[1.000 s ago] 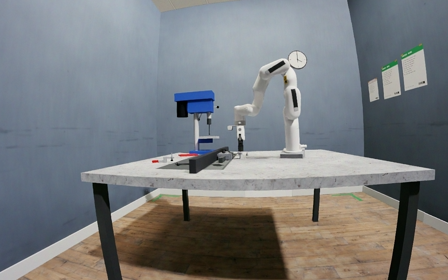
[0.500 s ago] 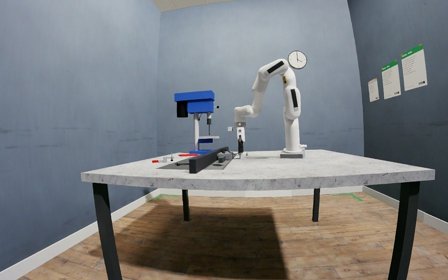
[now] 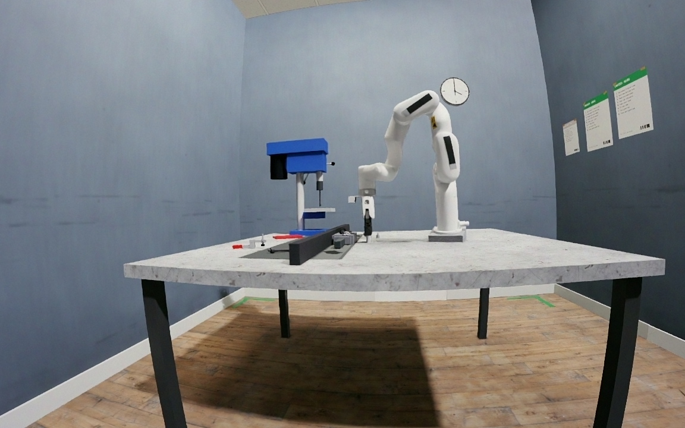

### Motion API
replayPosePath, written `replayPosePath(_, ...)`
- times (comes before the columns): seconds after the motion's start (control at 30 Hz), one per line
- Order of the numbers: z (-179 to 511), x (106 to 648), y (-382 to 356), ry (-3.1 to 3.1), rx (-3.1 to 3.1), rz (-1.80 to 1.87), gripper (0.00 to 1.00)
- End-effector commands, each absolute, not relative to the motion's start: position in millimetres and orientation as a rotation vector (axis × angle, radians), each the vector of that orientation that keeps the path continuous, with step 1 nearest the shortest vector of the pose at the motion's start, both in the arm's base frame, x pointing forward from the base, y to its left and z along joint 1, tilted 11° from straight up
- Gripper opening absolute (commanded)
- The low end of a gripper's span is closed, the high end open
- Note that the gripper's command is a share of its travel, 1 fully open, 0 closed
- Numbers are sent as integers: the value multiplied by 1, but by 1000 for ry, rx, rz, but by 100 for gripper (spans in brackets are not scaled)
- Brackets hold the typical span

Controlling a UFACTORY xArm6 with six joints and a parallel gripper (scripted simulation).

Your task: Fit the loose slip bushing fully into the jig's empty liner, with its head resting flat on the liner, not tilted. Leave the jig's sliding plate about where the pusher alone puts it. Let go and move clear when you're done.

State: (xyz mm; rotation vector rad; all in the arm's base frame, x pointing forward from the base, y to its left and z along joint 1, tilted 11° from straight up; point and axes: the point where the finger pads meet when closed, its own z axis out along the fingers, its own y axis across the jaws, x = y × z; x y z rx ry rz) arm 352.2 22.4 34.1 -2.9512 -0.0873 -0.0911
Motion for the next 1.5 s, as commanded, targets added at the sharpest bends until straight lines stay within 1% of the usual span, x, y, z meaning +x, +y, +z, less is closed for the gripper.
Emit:
replayPosePath(0.0, 34, 354, 22, -87, -2951, -97, 50)
replayPosePath(0.53, 34, 354, 23, -87, -2951, -97, 50)
replayPosePath(0.57, 34, 354, 23, -87, -2951, -97, 26)
replayPosePath(1.47, 34, 354, 23, -87, -2951, -97, 26)
